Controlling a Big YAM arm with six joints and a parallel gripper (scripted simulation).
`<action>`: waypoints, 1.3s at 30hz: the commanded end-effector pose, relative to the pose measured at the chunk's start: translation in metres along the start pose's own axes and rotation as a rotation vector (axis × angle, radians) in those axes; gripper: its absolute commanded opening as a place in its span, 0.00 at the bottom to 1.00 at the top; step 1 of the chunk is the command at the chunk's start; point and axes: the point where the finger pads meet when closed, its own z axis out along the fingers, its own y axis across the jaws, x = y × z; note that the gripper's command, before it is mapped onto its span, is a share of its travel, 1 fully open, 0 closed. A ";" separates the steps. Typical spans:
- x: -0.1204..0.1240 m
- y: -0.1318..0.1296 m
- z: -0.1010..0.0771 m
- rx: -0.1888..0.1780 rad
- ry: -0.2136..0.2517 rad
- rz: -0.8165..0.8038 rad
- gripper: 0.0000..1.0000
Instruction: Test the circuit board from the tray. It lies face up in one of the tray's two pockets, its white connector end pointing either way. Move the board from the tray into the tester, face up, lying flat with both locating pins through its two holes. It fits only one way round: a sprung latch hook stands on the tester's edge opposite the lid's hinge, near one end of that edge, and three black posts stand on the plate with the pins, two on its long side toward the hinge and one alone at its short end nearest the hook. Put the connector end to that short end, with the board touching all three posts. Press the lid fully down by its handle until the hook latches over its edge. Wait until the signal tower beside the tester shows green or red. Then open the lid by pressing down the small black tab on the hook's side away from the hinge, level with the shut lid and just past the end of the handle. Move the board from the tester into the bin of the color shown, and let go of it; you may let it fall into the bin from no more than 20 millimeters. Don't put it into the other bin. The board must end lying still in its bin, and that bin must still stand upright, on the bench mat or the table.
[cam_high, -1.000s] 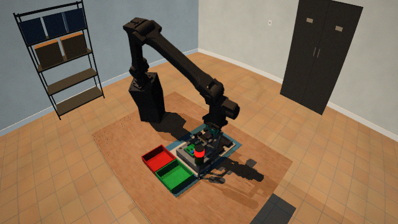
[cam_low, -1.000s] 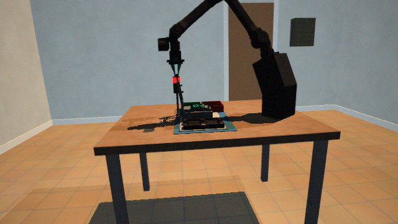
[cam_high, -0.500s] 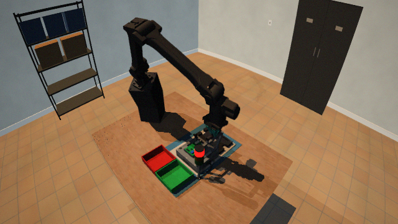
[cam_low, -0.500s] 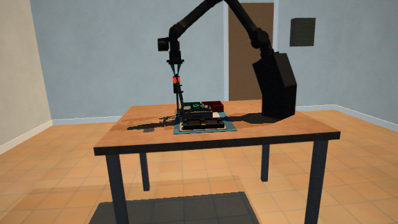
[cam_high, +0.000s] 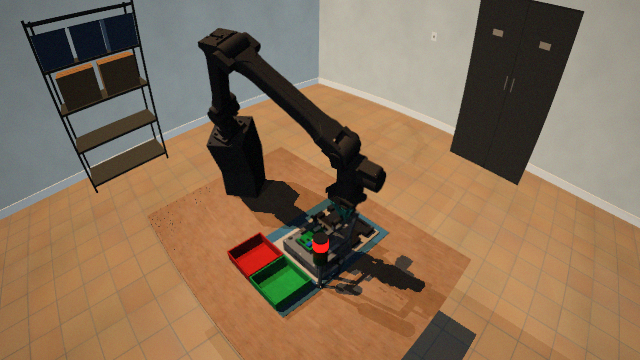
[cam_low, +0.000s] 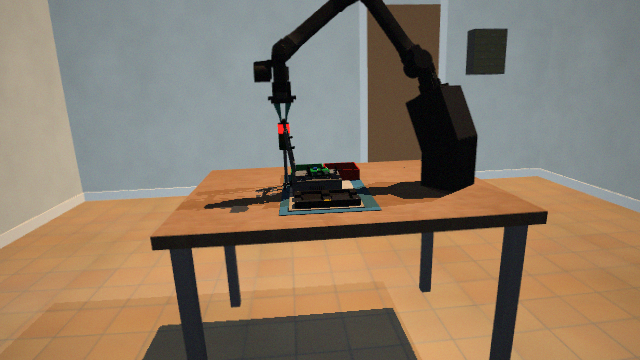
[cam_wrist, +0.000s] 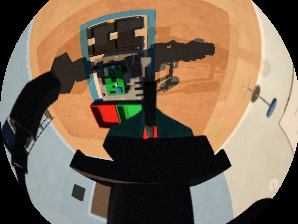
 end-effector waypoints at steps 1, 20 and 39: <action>0.007 -0.028 -0.001 0.043 -0.007 0.020 0.00; 0.010 -0.016 -0.005 0.023 -0.004 0.021 0.48; 0.011 -0.016 -0.007 0.024 -0.004 0.022 0.48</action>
